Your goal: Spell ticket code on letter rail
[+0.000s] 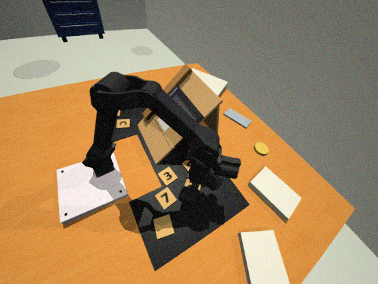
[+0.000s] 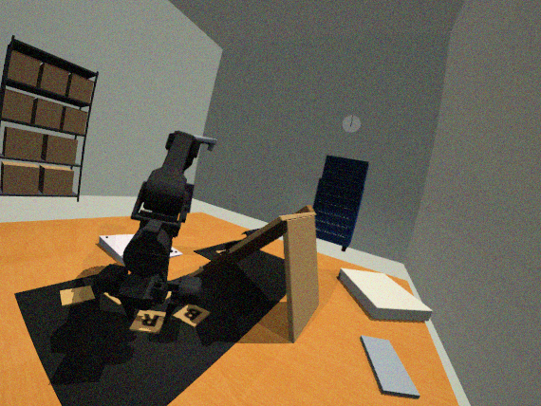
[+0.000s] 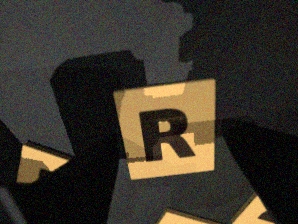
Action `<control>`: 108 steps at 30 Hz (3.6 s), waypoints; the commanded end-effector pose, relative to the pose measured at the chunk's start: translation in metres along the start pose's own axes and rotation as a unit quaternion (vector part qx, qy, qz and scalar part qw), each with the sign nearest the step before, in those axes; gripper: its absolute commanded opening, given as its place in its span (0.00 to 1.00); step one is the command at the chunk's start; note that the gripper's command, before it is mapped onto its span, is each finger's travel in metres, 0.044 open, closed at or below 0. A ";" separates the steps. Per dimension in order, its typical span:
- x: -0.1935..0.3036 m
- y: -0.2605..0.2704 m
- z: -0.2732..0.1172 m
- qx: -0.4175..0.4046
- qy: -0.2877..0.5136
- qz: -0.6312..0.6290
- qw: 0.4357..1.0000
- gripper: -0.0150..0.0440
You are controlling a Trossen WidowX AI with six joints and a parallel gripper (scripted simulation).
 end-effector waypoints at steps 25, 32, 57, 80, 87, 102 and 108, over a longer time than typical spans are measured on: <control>0.001 -0.002 -0.010 -0.002 0.000 0.002 1.000 0.25; 0.001 -0.003 -0.014 -0.002 0.000 0.002 1.000 0.25; 0.003 -0.004 -0.027 -0.002 0.000 0.002 1.000 0.25; 0.000 0.019 -0.074 -0.067 -0.150 -0.144 0.976 0.25; 0.002 0.029 -0.098 -0.083 -0.223 -0.217 0.947 0.25; 0.015 0.052 -0.148 -0.086 -0.371 -0.371 0.847 0.25; 0.016 0.053 -0.150 -0.086 -0.377 -0.379 0.841 0.25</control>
Point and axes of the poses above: the point midway between the two fingers, 35 mm back from their tips, its own z axis out along the fingers, its own y axis across the jaws, x = y × z, the point moved 4 cm from there along -z, back along the fingers, and after that the axes turned 12 degrees about -z, right-handed, at the moved point
